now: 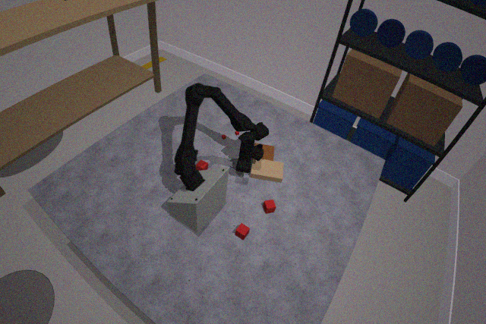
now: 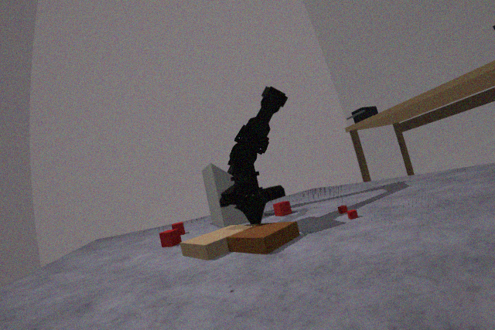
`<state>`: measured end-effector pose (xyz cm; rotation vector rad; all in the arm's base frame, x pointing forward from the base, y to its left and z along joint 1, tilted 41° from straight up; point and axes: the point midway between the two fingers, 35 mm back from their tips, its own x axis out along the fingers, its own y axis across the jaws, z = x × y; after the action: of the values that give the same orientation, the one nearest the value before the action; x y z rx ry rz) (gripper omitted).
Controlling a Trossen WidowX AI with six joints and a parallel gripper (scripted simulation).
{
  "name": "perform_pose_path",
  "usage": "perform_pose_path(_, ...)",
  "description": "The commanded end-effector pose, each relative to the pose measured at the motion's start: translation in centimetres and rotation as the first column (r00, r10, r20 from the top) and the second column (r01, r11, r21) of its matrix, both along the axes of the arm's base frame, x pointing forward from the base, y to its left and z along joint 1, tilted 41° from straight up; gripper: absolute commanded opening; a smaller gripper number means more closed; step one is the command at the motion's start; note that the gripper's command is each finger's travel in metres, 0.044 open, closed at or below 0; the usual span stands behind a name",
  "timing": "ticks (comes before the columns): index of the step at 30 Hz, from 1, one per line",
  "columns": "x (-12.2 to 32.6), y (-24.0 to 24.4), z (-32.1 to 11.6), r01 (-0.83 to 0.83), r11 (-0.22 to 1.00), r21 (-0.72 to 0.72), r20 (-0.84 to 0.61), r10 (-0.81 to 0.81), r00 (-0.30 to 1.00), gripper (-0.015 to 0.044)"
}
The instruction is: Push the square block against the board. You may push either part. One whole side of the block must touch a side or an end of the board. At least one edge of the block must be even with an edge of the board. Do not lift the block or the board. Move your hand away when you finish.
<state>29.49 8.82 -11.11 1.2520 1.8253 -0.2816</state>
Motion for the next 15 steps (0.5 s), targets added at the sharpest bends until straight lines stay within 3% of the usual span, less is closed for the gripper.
perform_pose_path(1,-0.4,0.4,0.6,0.006,1.0,0.003,0.002,-0.006,1.0,0.0)
perform_pose_path(11,-0.9,0.7,1.1,0.0,1.0,0.001,-0.001,0.0,1.0,0.0)
perform_pose_path(15,-0.4,-2.6,5.0,0.005,1.0,0.001,0.002,-0.005,1.0,0.0)
